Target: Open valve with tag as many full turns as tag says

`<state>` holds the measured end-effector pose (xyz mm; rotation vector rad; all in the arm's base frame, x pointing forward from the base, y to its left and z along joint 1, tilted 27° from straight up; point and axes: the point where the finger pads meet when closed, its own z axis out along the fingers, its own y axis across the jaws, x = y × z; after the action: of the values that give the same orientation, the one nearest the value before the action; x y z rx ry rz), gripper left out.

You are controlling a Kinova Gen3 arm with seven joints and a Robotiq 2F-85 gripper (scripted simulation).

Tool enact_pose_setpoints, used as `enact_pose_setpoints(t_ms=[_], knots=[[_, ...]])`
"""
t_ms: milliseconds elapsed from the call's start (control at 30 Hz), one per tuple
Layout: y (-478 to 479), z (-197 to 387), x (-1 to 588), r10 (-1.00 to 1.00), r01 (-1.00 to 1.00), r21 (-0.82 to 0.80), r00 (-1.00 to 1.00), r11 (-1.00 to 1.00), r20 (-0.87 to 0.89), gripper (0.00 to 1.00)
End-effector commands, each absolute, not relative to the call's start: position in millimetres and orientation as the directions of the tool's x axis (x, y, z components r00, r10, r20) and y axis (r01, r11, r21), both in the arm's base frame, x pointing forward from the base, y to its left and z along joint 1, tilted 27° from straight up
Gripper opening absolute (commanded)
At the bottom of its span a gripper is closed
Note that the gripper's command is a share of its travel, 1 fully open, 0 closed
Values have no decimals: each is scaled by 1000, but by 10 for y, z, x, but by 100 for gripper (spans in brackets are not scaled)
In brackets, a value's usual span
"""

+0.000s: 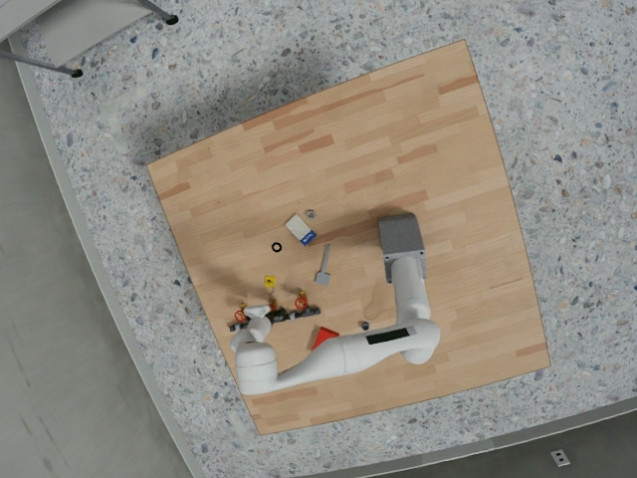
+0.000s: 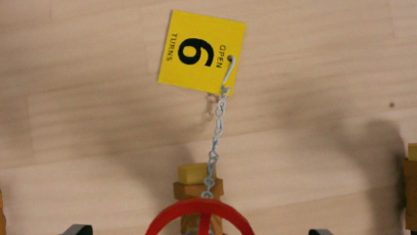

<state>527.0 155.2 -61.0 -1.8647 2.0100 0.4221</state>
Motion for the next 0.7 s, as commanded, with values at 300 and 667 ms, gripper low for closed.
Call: enact_pose_setpoints(t_ms=[300, 667], knots=[[1547, -602, 5278, -887, -996, -30, -60, 83, -458, 100], [1548, -602, 5277, -884, -994, -16, -91, 110, -459, 100]])
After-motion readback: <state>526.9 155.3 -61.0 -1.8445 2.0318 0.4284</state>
